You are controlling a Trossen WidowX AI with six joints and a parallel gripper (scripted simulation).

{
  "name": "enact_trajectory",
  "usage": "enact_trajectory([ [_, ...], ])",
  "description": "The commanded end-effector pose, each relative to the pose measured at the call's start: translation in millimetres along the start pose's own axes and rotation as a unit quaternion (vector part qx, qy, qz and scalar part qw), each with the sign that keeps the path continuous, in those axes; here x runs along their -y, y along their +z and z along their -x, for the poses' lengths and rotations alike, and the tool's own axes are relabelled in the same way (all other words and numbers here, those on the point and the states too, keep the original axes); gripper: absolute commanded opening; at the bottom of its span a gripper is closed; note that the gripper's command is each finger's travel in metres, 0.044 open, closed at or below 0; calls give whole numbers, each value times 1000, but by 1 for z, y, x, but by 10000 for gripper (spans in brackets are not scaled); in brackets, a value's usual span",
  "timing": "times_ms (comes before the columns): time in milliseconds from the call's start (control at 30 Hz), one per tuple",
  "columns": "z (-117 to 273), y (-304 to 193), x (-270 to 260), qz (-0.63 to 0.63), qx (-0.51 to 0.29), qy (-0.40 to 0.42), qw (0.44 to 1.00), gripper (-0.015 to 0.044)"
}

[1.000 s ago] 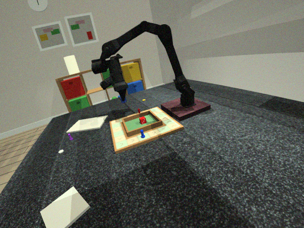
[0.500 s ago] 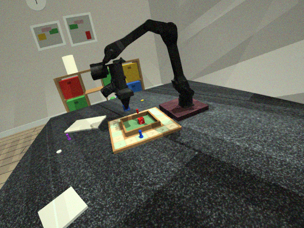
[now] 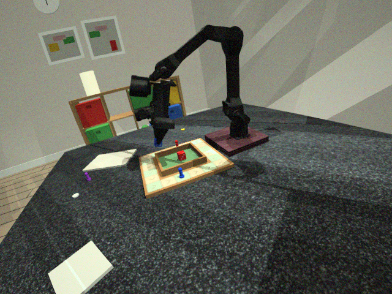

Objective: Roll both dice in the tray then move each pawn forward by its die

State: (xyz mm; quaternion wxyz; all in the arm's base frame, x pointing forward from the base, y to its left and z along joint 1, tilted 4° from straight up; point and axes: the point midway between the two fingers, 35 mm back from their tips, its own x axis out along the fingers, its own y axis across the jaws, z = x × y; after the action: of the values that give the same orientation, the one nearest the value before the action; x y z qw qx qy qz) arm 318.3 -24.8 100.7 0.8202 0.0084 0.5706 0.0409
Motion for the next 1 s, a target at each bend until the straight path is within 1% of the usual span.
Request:
enact_trajectory([
  [0,-4,-1,0,-5,71,3,997,0],
  [333,-5,2,1,4,237,2,971,0],
  [400,-4,2,1,6,258,2,966,0],
  [567,1,0,1,6,261,2,965,0],
  [767,41,-21,-4,6,260,2,966,0],
  [967,41,-23,-4,6,259,2,966,0],
])
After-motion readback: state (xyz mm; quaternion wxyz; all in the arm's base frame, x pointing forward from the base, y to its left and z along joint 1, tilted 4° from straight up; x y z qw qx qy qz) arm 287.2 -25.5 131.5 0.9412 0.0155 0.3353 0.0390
